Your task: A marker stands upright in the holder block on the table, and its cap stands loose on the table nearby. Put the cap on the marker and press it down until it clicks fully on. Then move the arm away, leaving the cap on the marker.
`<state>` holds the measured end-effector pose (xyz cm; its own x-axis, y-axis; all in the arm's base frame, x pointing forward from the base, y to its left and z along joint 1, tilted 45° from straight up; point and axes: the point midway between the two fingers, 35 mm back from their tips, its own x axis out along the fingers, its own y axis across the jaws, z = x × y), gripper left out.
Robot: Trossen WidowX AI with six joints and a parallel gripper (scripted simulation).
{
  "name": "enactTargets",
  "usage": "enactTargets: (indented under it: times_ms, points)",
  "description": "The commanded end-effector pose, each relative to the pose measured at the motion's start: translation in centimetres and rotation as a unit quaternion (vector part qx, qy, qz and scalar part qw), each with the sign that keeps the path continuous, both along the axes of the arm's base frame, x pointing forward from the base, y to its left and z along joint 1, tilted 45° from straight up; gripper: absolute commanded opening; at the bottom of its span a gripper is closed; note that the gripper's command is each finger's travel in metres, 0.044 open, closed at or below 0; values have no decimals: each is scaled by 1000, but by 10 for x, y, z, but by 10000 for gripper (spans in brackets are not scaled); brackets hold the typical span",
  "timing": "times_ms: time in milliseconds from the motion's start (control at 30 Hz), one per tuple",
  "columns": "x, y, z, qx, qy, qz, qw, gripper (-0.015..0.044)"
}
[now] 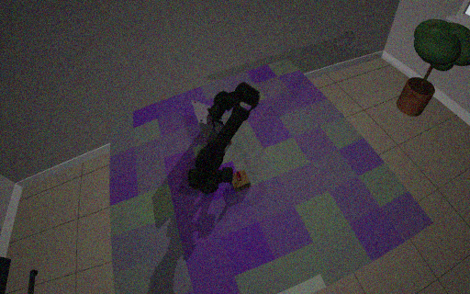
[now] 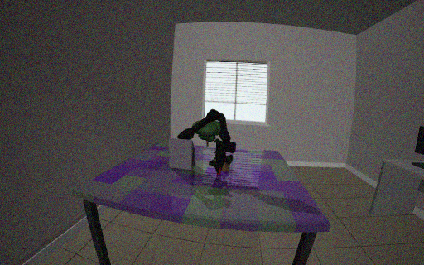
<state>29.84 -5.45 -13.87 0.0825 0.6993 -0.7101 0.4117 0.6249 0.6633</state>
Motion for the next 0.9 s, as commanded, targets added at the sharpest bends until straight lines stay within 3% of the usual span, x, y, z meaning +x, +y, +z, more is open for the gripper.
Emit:
enactTargets:
  times_ms: [0,467,867]
  points:
    - [1,-10,8,-3,-4,-1,1000,0]
    - [-3,-42,41,-4,-3,-1,1000,0]
    - [9,-36,71,-4,-3,-1,1000,0]
